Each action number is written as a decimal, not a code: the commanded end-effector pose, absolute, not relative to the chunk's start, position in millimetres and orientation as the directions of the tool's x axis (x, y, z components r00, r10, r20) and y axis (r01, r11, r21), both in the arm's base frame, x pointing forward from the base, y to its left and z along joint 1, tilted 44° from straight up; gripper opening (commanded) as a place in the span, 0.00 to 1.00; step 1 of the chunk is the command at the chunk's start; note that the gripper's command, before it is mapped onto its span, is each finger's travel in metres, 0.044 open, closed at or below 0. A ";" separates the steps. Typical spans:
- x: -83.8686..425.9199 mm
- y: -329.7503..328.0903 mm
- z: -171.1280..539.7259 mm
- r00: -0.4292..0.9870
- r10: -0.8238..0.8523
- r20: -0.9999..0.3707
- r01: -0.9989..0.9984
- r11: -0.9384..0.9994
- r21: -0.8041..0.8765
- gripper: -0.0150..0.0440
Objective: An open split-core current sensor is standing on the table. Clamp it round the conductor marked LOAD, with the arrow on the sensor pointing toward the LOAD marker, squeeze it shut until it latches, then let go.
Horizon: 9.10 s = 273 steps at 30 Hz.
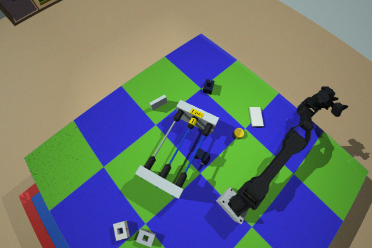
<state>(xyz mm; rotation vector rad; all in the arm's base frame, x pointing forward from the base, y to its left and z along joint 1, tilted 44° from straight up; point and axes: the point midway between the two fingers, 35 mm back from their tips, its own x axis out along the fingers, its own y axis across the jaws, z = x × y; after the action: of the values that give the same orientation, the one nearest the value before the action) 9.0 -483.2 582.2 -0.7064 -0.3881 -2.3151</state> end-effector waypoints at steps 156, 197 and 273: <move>234.6 23.3 84.8 0.333 -0.583 -0.741 -0.336 0.661 -0.671 0.81; 245.6 4.4 65.3 0.342 -0.584 -0.736 -0.324 0.662 -0.676 0.62; 193.9 25.6 117.1 0.215 -0.641 -0.736 -0.887 0.188 -0.422 0.80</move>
<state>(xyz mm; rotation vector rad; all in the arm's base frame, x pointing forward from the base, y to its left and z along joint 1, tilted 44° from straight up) 187.0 21.2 117.1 -1.1814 1.3718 0.0027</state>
